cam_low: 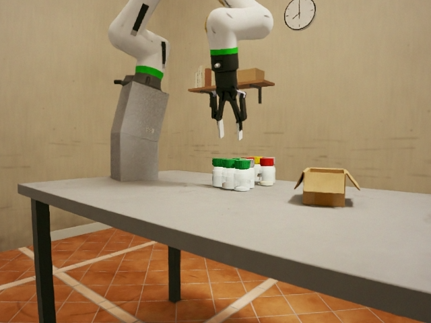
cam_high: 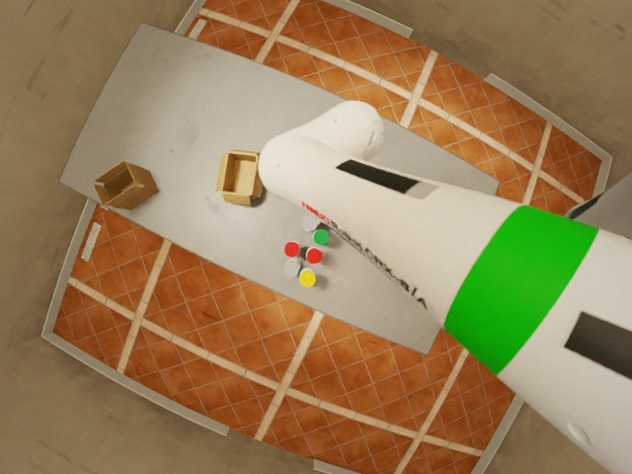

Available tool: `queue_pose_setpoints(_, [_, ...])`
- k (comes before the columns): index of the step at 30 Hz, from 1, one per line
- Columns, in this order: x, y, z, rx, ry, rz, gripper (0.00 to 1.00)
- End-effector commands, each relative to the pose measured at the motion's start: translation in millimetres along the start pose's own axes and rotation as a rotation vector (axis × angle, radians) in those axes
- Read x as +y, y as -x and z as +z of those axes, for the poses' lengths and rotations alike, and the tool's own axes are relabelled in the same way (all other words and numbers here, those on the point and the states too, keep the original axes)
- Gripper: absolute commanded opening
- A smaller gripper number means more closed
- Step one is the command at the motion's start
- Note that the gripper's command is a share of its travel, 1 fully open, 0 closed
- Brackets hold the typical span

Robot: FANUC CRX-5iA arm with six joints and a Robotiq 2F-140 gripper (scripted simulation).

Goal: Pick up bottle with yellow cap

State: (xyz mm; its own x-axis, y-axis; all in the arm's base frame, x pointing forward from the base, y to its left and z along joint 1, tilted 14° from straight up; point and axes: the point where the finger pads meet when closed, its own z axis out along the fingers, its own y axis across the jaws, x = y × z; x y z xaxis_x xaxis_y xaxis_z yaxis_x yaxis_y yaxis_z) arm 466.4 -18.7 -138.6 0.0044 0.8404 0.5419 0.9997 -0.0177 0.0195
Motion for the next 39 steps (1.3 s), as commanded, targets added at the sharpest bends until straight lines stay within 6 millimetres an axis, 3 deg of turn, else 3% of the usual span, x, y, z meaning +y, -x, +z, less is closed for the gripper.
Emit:
queue_pose_setpoints(1, [-7,18,-7,-0.001,0.001,0.0,0.51])
queue_pose_setpoints(8, [-26,65,-23,0.0,0.001,-0.001,0.51])
queue_pose_setpoints(15, [-26,65,-23,0.0,0.001,-0.001,0.51])
queue_pose_setpoints(25, [-37,93,-32,-0.001,0.001,-0.001,0.51])
queue_pose_setpoints(39, [-37,93,-32,-0.003,-0.001,0.002,0.51])
